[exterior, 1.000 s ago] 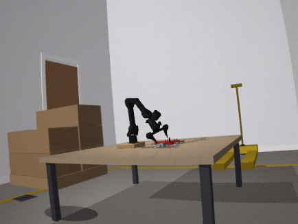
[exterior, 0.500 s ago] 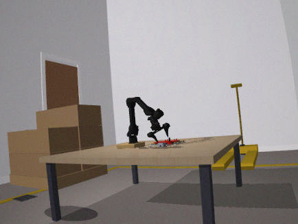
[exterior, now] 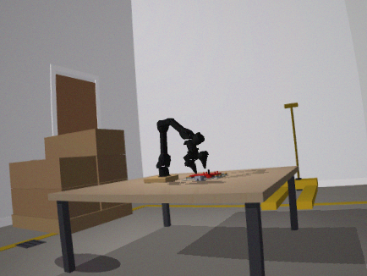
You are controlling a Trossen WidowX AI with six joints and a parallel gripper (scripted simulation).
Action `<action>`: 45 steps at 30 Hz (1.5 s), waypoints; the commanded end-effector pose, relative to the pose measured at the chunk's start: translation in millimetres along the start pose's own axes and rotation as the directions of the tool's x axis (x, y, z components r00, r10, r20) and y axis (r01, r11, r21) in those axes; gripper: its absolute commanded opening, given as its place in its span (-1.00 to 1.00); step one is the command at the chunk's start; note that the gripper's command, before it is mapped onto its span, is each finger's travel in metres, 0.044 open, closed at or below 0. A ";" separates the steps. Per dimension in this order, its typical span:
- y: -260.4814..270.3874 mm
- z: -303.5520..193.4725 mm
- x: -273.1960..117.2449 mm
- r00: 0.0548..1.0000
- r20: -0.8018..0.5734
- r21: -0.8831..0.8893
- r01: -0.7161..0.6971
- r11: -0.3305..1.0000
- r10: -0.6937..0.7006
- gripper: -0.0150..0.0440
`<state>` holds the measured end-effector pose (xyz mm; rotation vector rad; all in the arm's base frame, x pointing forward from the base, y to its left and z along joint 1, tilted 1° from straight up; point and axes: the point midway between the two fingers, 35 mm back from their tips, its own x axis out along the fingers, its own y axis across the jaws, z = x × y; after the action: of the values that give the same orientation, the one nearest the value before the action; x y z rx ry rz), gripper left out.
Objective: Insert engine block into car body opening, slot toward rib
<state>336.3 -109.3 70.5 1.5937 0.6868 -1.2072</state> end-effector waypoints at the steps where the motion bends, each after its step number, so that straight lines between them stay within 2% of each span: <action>1: 3.9 0.4 -3.4 1.000 0.008 0.130 0.024 0.991 -0.025 1.00; 12: 7.1 -0.2 -11.2 0.994 0.017 0.481 0.089 0.872 -0.112 1.00; 25: 9.9 -0.6 -22.0 0.977 0.029 0.810 0.101 0.578 -0.211 1.00; 40: 11.5 -0.9 -37.0 0.946 0.043 0.992 -0.001 0.129 -0.323 1.00; 45: 11.5 -0.9 -37.7 0.944 0.044 0.994 -0.009 0.108 -0.328 1.00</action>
<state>332.8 -107.1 107.9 2.3656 -0.3307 -2.2838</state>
